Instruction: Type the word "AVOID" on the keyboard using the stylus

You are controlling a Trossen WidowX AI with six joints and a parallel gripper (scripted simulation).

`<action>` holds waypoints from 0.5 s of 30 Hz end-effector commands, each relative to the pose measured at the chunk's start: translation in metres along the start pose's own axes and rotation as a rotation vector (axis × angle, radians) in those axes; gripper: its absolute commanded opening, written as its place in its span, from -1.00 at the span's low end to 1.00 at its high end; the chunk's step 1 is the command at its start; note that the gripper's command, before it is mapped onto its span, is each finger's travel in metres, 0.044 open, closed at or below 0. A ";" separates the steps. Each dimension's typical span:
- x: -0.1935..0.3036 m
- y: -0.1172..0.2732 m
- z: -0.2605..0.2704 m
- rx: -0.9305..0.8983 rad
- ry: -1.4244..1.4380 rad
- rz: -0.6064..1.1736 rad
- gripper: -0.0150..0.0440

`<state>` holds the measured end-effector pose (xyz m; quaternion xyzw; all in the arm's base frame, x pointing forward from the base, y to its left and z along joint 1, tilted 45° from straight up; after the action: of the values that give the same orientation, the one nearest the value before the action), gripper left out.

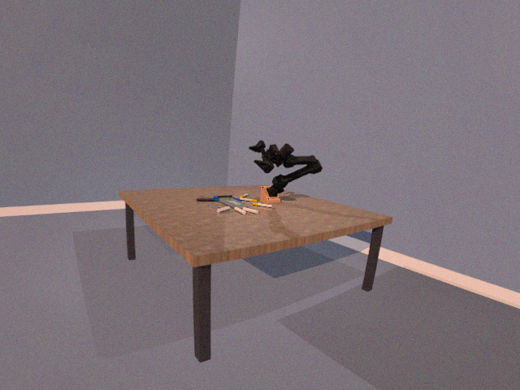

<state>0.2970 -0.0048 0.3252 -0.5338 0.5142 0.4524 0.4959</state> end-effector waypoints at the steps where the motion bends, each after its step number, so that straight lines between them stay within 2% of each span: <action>1: 0.002 -0.001 0.001 -0.005 0.001 0.012 0.91; 8: 0.086 -0.037 0.024 -0.223 0.001 0.452 0.29; 15: 0.179 -0.034 0.050 -0.489 -0.156 0.965 -0.33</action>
<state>0.3454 0.0196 0.1838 -0.3789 0.5653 0.7017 0.2107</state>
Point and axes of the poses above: the point midway between the two fingers, 35 mm back from their tips, its own y axis back along the fingers, its own z axis across the jaws, x = y × z, the point moved 2 cm from there along y, back along the fingers, and after that the axes turned 5 degrees about y, right-handed, at the moved point
